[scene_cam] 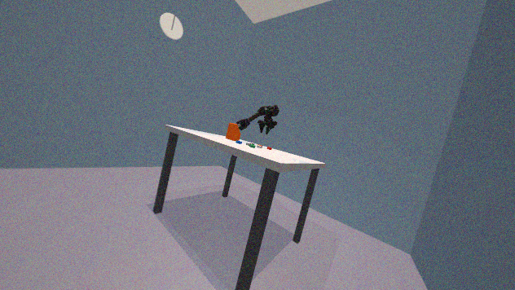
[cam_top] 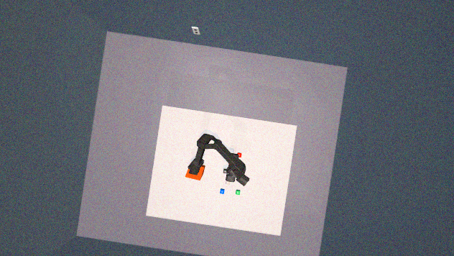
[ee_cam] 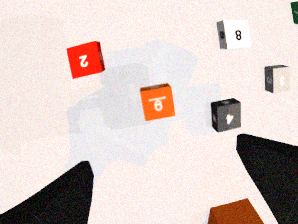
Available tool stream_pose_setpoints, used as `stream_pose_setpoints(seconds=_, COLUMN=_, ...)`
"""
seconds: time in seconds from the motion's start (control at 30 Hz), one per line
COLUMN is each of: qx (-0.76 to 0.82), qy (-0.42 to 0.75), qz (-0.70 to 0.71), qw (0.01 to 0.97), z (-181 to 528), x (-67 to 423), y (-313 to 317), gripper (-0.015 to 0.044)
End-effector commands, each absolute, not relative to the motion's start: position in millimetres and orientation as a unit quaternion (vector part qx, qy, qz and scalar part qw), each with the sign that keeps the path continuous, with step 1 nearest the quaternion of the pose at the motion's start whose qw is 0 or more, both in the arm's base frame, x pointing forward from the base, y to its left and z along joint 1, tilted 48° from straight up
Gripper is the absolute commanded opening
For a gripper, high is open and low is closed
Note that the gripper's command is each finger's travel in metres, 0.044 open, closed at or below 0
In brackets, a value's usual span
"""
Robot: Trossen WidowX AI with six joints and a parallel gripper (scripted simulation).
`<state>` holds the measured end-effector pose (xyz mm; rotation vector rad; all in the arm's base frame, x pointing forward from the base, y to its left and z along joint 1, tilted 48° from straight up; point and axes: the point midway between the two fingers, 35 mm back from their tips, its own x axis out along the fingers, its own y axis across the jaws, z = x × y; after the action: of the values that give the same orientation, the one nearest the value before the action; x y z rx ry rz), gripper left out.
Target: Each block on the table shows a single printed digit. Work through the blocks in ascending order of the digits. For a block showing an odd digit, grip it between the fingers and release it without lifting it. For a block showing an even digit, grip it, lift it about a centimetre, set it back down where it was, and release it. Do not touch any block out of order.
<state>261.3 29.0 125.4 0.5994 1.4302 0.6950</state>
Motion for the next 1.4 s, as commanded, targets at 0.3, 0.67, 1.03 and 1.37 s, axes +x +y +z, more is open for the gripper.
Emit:
stream_pose_setpoints(seconds=0.3, qx=0.263, qy=0.624, qz=0.314, qw=0.665, z=176.4, x=303.8, y=71.8, gripper=0.04)
stream_pose_setpoints(seconds=0.67, qx=0.263, qy=0.624, qz=0.314, qw=0.665, z=176.4, x=303.8, y=71.8, gripper=0.04)
stream_pose_setpoints(seconds=1.03, qx=0.259, qy=0.626, qz=0.309, qw=0.668, z=104.7, x=332.1, y=5.3, gripper=0.04)
stream_pose_setpoints(seconds=1.37, qx=0.261, qy=0.625, qz=0.312, qw=0.667, z=56.3, x=334.1, y=-36.8, gripper=0.04)
